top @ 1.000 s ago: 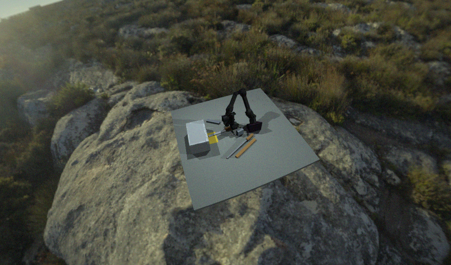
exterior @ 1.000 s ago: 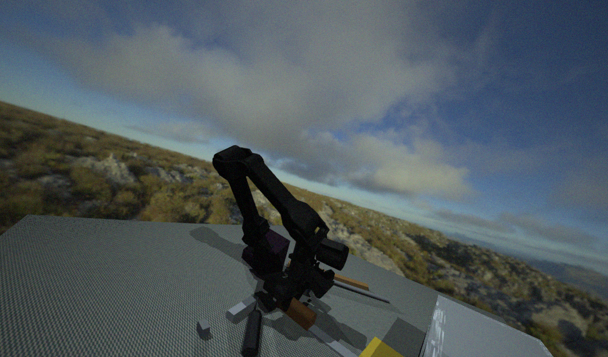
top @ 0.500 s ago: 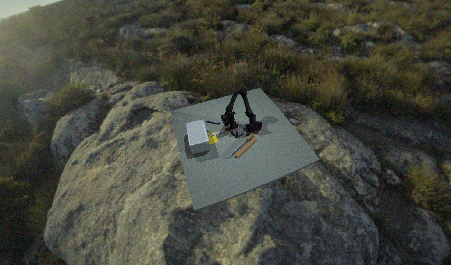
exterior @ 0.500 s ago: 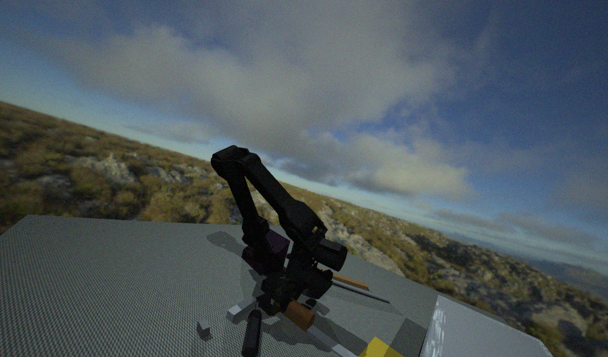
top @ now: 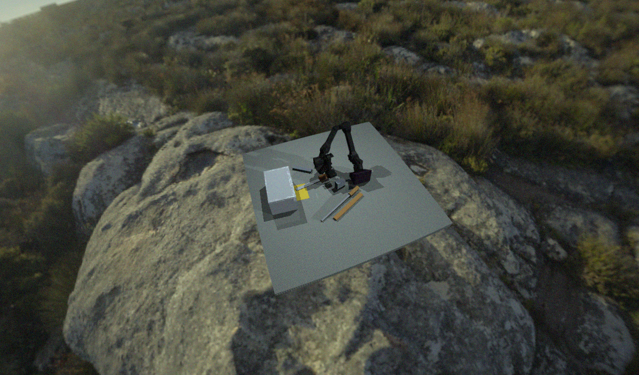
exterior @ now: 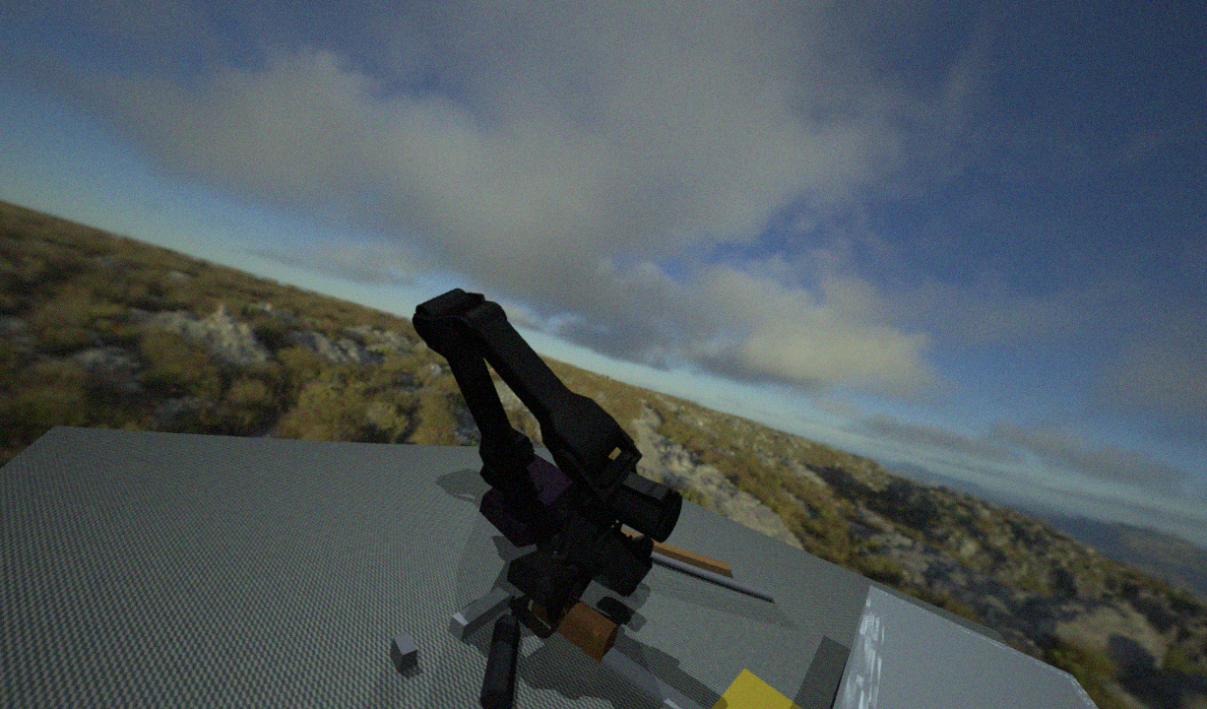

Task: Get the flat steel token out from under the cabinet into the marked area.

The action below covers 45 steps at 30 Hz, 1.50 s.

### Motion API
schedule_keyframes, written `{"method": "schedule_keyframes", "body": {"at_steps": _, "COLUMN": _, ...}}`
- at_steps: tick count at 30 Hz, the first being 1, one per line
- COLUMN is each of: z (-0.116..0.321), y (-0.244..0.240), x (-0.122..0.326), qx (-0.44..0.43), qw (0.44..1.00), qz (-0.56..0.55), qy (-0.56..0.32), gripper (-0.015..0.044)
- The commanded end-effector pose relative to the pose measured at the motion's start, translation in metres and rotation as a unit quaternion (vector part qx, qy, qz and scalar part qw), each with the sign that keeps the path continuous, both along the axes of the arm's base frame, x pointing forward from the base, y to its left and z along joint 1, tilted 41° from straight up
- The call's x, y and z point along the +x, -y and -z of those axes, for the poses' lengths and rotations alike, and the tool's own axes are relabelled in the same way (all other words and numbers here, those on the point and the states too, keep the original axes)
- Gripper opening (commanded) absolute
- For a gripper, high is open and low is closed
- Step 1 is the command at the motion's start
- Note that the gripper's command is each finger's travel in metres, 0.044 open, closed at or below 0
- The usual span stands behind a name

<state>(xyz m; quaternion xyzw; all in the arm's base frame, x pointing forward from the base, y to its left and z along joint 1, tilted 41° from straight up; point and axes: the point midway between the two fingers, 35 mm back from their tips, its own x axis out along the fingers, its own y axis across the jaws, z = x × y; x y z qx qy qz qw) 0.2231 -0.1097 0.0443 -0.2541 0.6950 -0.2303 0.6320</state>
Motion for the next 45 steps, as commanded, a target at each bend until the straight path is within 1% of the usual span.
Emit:
{"method": "schedule_keyframes", "body": {"at_steps": 1, "z": -0.006, "y": 0.006, "x": 0.0, "qx": -0.003, "qw": 1.0, "qz": -0.003, "qy": -0.001, "gripper": 0.0}}
{"method": "schedule_keyframes", "body": {"at_steps": 32, "z": -0.027, "y": 0.028, "x": -0.005, "qx": -0.003, "qw": 1.0, "qz": -0.009, "qy": -0.007, "gripper": 0.0}}
{"method": "schedule_keyframes", "body": {"at_steps": 39, "z": -0.024, "y": 0.025, "x": -0.006, "qx": 0.001, "qw": 1.0, "qz": -0.012, "qy": -0.011, "gripper": 0.0184}}
{"method": "schedule_keyframes", "body": {"at_steps": 40, "z": -0.024, "y": 0.025, "x": -0.006, "qx": 0.001, "qw": 1.0, "qz": -0.012, "qy": -0.011, "gripper": 0.02}}
{"method": "schedule_keyframes", "body": {"at_steps": 45, "z": -0.024, "y": 0.025, "x": -0.006, "qx": 0.001, "qw": 1.0, "qz": -0.012, "qy": -0.011, "gripper": 0.02}}
